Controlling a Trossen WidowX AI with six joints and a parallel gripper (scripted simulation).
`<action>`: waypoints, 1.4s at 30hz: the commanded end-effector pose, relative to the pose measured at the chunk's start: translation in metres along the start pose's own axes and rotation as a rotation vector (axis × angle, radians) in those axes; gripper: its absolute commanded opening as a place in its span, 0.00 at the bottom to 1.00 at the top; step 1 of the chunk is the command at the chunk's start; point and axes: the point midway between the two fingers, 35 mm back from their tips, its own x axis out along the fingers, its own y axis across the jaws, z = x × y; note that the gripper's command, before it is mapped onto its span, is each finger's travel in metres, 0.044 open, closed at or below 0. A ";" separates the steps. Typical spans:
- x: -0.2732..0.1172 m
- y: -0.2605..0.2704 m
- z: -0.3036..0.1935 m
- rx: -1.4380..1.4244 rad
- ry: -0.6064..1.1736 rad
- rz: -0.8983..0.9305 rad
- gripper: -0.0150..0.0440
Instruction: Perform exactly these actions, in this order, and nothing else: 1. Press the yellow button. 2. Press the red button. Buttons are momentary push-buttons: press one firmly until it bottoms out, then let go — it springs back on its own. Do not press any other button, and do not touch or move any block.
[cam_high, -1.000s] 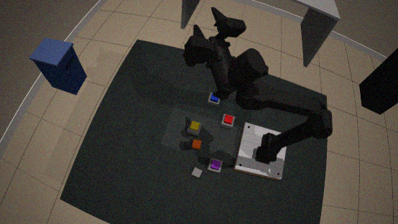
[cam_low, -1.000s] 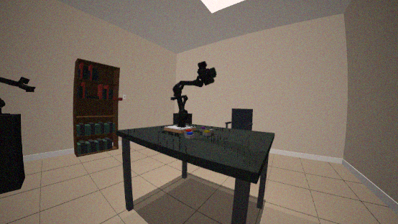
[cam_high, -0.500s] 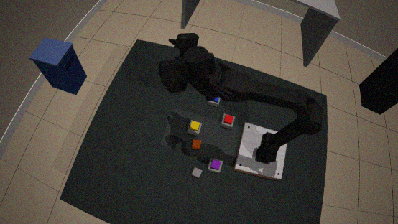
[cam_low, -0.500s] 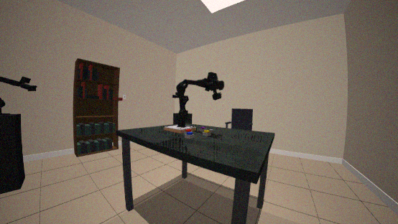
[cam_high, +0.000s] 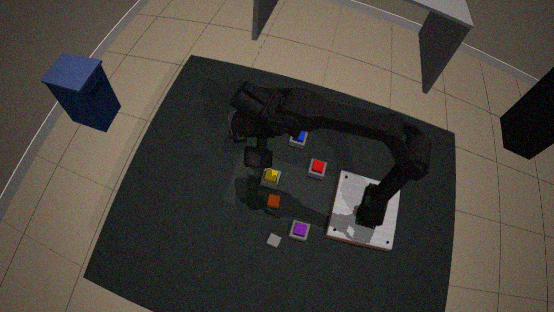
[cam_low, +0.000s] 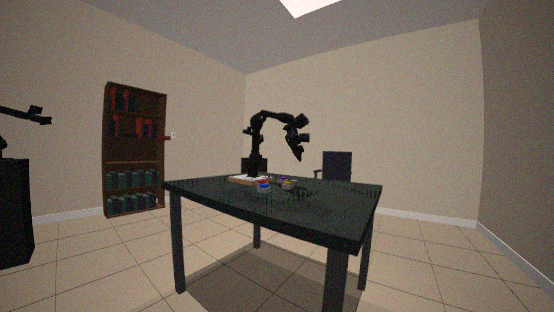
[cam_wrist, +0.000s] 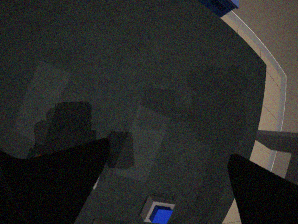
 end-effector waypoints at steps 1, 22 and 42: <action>0.000 0.057 -0.061 0.313 0.384 0.352 0.93; 0.053 0.082 -0.081 0.318 0.391 0.356 0.53; 0.059 0.085 -0.083 0.318 0.391 0.356 0.29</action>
